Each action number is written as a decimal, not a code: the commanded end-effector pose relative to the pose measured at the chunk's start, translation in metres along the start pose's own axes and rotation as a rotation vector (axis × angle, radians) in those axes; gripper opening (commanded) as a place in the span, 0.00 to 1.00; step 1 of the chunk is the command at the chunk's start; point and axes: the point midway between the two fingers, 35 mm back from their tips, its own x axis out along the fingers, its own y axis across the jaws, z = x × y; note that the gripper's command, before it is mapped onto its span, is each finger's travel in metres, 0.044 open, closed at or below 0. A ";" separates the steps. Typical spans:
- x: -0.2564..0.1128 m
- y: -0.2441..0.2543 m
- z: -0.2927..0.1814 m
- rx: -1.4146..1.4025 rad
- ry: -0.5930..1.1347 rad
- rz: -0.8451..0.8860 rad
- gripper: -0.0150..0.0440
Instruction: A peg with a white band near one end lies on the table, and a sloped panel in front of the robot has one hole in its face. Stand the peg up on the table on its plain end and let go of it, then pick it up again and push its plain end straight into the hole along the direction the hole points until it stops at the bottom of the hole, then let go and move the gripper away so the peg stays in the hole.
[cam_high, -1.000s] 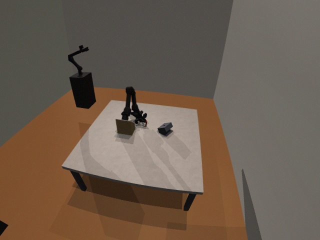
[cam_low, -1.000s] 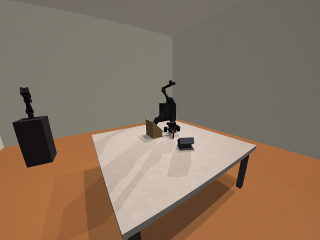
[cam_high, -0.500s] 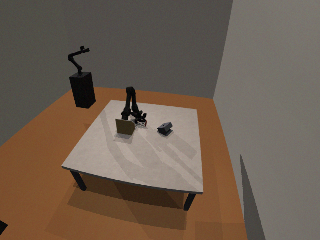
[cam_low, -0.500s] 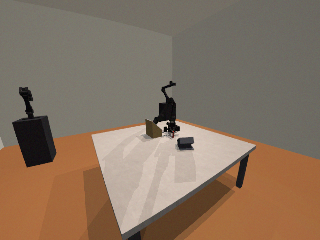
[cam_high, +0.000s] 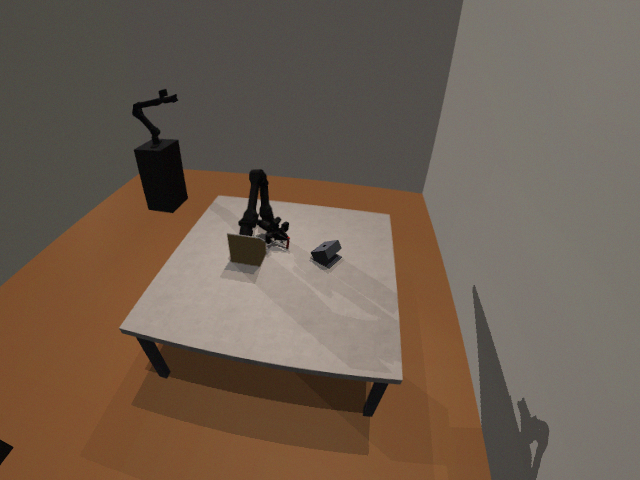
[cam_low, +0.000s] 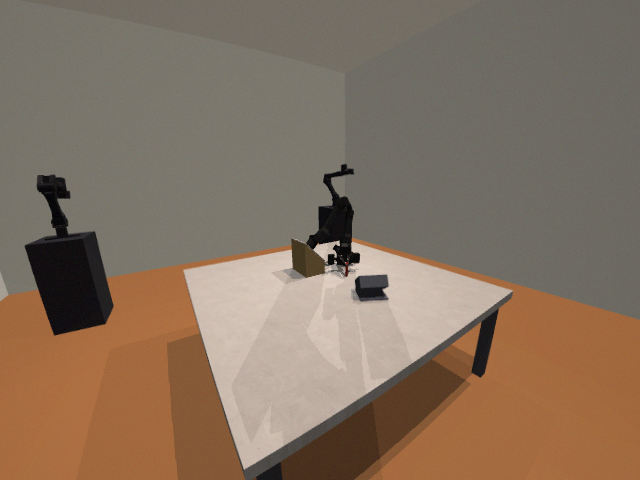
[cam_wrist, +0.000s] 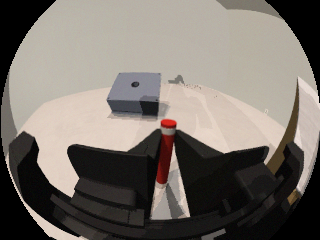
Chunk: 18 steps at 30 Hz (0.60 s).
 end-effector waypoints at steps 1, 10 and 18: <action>-0.001 0.000 -0.002 0.000 0.001 0.000 0.34; -0.001 0.000 0.000 0.001 -0.009 0.001 0.47; -0.001 0.000 0.000 0.001 -0.009 0.001 0.47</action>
